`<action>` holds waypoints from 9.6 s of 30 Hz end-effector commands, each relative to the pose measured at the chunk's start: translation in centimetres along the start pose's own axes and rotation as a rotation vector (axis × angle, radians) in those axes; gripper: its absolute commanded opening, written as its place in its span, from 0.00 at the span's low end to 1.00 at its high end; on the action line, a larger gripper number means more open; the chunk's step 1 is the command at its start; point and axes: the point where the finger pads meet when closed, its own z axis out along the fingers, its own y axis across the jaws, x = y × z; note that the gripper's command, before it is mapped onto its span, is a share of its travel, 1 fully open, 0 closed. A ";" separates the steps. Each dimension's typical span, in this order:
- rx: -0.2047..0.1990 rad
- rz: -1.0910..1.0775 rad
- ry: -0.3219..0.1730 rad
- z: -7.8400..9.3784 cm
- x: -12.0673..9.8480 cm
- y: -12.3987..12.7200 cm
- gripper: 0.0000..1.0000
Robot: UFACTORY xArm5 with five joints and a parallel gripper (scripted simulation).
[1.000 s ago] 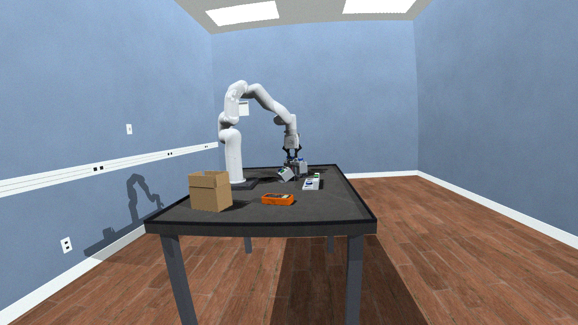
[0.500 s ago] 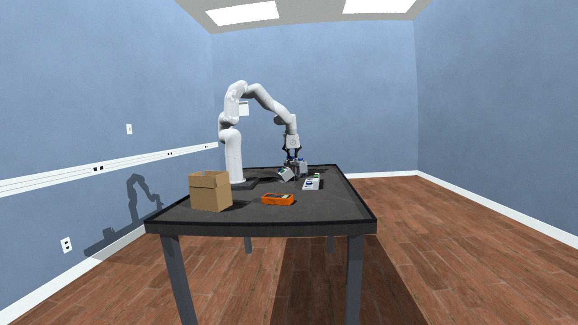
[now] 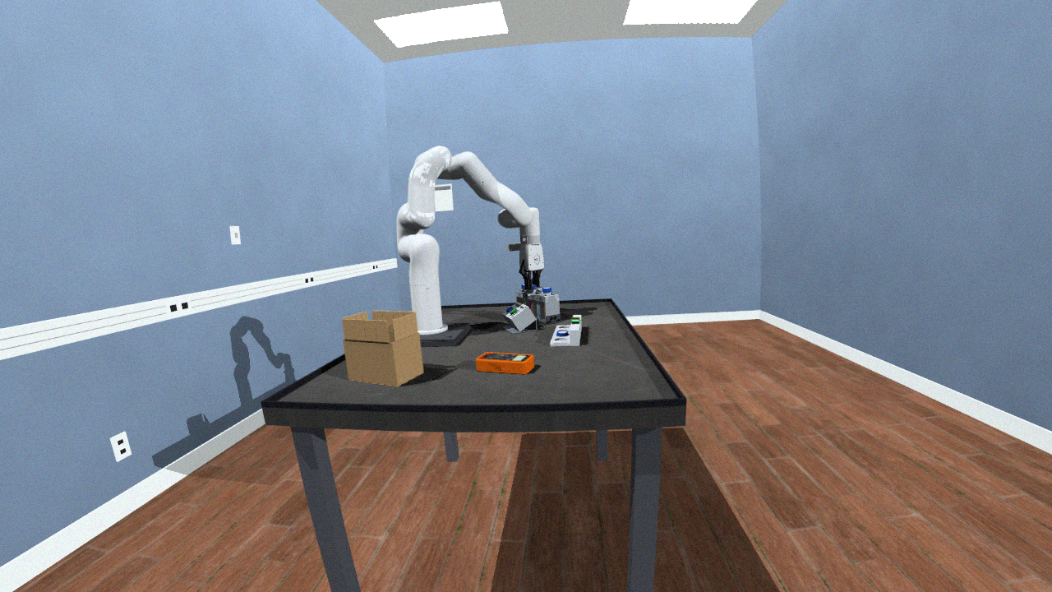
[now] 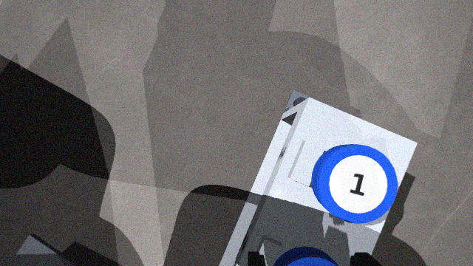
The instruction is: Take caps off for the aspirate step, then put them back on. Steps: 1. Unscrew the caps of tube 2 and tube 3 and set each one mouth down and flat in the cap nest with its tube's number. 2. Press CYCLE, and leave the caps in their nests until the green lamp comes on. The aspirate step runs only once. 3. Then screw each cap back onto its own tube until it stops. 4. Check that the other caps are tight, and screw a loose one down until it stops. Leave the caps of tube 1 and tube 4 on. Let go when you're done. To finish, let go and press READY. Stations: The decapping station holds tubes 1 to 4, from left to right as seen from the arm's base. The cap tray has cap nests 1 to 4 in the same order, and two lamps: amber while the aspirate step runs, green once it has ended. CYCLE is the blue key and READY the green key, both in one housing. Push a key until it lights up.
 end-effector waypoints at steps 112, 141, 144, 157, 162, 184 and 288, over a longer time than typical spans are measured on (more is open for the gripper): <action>0.000 -0.255 -0.014 0.0 0.0 0.1 0.46; -0.002 0.095 -0.014 0.0 0.0 0.1 0.00; -0.003 0.145 -0.014 0.0 0.0 0.1 0.00; -0.007 0.780 -0.012 0.0 0.0 0.1 0.00; -0.008 0.945 -0.012 0.0 0.0 0.1 0.00; -0.009 1.053 -0.012 0.1 0.0 0.1 0.46; 0.004 -0.499 -0.016 -2.5 -28.8 -24.2 0.46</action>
